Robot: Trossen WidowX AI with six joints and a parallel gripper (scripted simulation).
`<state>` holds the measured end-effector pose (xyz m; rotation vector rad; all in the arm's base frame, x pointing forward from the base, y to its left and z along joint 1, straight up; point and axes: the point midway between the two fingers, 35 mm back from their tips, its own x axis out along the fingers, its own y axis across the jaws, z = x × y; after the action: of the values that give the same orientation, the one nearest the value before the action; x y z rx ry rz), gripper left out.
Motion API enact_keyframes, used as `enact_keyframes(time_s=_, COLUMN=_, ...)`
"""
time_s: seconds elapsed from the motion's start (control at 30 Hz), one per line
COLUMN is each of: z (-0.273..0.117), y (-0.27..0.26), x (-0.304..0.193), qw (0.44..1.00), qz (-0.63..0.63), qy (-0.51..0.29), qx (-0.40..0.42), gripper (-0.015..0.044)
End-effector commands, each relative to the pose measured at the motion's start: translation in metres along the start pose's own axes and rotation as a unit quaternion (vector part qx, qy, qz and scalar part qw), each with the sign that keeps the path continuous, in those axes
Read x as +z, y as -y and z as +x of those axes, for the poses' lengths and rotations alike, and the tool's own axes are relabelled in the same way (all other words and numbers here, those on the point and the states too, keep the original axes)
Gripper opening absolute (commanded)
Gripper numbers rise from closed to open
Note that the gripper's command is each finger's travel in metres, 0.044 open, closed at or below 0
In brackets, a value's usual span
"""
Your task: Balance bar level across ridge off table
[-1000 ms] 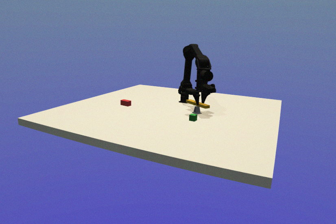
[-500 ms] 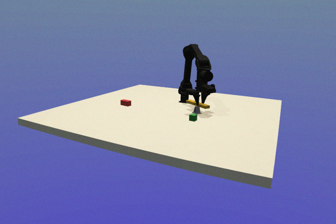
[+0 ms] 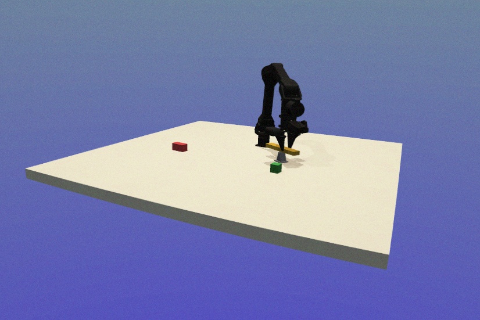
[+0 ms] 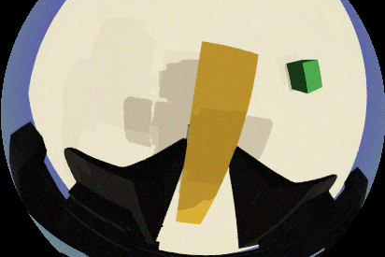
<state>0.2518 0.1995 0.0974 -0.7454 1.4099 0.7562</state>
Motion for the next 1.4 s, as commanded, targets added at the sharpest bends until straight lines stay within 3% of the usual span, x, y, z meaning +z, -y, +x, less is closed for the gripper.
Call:
enact_keyframes(time_s=0.0, z=0.0007, y=0.0003, x=-0.0001, qw=1.0, qz=0.003, qy=0.0, qx=-0.001, gripper=0.0)
enact_keyframes(time_s=1.37, z=0.0042, y=0.0002, x=-0.0004, qw=1.0, qz=0.003, qy=0.0, qx=-0.001, gripper=0.0)
